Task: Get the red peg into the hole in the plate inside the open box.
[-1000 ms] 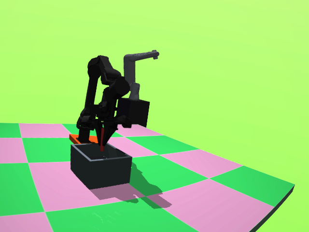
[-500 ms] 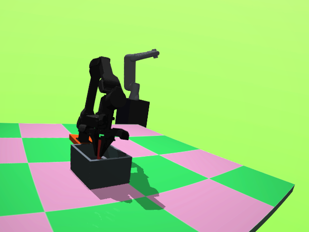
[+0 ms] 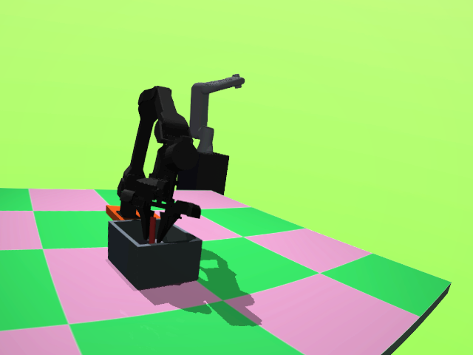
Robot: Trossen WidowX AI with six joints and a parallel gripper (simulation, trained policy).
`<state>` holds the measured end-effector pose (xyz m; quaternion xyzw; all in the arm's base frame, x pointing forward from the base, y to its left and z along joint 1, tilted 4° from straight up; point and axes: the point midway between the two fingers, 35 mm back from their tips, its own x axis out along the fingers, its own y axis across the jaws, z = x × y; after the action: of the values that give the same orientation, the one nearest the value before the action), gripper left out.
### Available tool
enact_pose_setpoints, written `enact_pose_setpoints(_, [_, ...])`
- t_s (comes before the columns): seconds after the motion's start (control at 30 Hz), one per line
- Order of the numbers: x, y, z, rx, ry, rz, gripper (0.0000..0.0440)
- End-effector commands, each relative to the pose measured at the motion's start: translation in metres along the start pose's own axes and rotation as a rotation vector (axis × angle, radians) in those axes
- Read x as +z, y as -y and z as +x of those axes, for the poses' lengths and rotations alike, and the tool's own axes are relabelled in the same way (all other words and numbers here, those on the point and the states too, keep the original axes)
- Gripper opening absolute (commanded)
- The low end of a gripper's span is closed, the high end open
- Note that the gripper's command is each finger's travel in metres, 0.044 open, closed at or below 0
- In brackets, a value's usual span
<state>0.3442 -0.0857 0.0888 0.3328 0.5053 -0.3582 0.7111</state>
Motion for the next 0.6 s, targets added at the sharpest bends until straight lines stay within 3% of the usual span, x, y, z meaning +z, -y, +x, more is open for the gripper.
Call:
enact_pose_setpoints(0.0, [0.004, -0.004, -0.004, -0.007, 0.001, -0.032, 0.0145])
enact_pose_setpoints(0.57, [0.032, -0.017, -0.008, -0.028, 0.003, -0.117, 0.0141])
